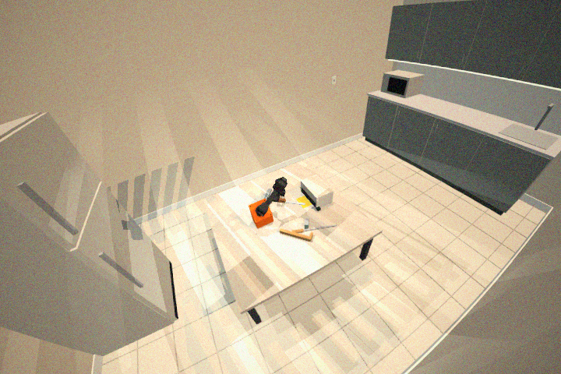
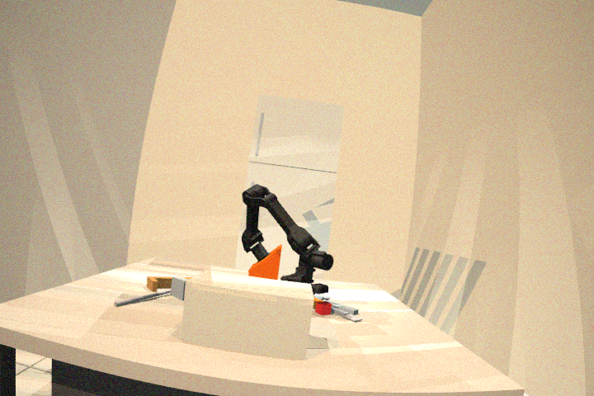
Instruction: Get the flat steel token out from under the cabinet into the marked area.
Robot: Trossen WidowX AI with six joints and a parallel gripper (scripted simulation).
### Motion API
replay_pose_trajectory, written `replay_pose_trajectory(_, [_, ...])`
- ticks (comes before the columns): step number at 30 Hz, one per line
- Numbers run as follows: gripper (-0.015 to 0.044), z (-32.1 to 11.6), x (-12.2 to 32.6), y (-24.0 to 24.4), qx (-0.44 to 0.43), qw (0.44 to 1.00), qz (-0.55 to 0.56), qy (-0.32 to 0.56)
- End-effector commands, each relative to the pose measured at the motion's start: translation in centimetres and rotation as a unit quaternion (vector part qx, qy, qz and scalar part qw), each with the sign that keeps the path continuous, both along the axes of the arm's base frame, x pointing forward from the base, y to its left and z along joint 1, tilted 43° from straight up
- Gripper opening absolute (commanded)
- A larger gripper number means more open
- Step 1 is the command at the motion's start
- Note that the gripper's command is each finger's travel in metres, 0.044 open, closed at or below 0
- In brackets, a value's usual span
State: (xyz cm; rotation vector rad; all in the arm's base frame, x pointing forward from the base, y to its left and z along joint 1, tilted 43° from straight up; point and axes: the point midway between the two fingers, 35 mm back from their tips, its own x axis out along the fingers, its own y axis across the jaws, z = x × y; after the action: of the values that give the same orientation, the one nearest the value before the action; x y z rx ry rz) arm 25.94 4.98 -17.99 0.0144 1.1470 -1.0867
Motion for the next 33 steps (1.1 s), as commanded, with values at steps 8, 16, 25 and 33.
replay_pose_trajectory(8, [0.0000,-0.8,0.2,1.2,0.003,1.000,0.001,-0.002])
replay_pose_trajectory(16, [0.0000,-1.4,0.2,1.8,0.003,1.000,0.001,-0.002])
replay_pose_trajectory(25, [0.0000,-1.9,0.3,2.5,0.003,1.000,0.001,-0.002])
replay_pose_trajectory(33, [0.0000,-2.5,0.3,3.1,0.004,1.000,0.001,-0.002])
